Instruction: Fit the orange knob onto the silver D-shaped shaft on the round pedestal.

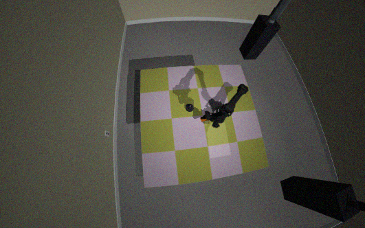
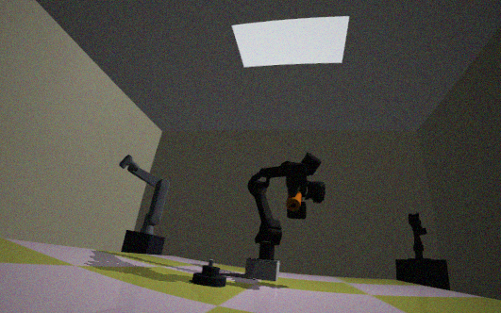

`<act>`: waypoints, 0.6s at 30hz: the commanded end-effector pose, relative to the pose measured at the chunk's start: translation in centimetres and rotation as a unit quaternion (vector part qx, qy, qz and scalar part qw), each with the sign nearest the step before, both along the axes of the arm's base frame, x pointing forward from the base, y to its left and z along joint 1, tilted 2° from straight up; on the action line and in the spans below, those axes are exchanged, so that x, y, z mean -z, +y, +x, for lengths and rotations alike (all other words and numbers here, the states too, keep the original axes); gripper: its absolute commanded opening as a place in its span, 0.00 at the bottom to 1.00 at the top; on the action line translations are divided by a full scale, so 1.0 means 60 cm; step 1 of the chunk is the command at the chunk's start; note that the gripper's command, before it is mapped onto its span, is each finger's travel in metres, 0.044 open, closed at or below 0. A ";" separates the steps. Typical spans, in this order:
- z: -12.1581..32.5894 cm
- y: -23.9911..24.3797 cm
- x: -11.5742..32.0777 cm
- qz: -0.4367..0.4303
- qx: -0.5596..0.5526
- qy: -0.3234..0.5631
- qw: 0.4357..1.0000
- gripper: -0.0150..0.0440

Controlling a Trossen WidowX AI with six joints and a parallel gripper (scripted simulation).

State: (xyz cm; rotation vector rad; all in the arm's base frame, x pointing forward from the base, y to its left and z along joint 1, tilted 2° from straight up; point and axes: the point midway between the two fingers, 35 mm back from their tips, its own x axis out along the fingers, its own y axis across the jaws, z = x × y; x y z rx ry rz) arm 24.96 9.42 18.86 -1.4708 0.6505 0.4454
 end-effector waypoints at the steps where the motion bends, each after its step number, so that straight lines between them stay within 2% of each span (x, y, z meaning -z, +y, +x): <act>1: 0.000 0.001 -0.001 0.002 0.000 0.000 1.000 0.25; 18: 0.004 0.001 -0.004 0.002 0.001 -0.004 1.000 0.25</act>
